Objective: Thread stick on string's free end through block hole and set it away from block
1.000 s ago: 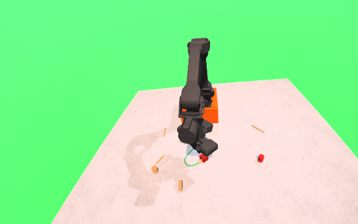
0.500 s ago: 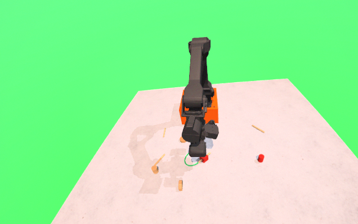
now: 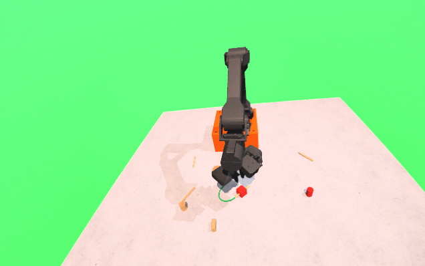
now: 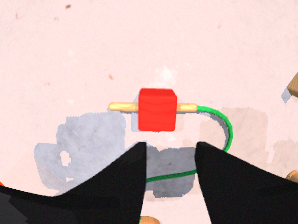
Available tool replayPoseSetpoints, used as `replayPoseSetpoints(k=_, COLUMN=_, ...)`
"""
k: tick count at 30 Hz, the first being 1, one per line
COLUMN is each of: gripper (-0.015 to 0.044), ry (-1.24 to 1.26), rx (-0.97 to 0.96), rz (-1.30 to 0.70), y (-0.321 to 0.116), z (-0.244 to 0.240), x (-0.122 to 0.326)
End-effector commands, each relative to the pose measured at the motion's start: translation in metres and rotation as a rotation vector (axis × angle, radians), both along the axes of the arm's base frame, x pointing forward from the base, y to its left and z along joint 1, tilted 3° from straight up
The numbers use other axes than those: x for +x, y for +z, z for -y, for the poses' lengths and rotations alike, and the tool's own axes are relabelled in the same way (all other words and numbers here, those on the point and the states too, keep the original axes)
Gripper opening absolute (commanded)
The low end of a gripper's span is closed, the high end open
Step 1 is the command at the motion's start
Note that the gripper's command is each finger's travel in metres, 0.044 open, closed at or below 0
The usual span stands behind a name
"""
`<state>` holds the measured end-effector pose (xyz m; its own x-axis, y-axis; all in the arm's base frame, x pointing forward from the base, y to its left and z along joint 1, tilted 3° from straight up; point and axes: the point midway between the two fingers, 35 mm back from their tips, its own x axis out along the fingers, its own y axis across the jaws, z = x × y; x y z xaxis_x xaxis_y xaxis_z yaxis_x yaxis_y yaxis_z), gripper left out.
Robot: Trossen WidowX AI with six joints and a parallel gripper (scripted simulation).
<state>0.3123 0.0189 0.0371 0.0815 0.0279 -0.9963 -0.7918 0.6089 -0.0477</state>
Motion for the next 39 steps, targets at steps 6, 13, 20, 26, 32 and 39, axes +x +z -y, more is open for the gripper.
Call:
replayPoseSetpoints(k=6, gripper=0.0122, ry=-1.065, rx=0.093, rz=-0.041, y=-0.002, z=-0.015, x=-0.017)
replayPoseSetpoints(k=13, gripper=0.0122, ry=-1.440, rx=0.121, rz=-0.057, y=-0.002, z=-0.018, x=-0.022)
replayPoseSetpoints(k=20, gripper=0.0122, ry=-1.588, rx=0.131, rz=-0.063, y=-0.003, z=-0.019, x=-0.024)
replayPoseSetpoints(k=26, gripper=0.0122, ry=-1.588, rx=0.131, rz=-0.063, y=-0.003, z=-0.019, x=-0.024)
replayPoseSetpoints(k=32, gripper=0.0122, ry=-1.588, rx=0.131, rz=-0.063, y=-0.003, z=-0.019, x=-0.024)
replayPoseSetpoints(k=39, gripper=0.0122, ry=-1.588, rx=0.131, rz=-0.063, y=-0.007, z=-0.020, x=-0.023)
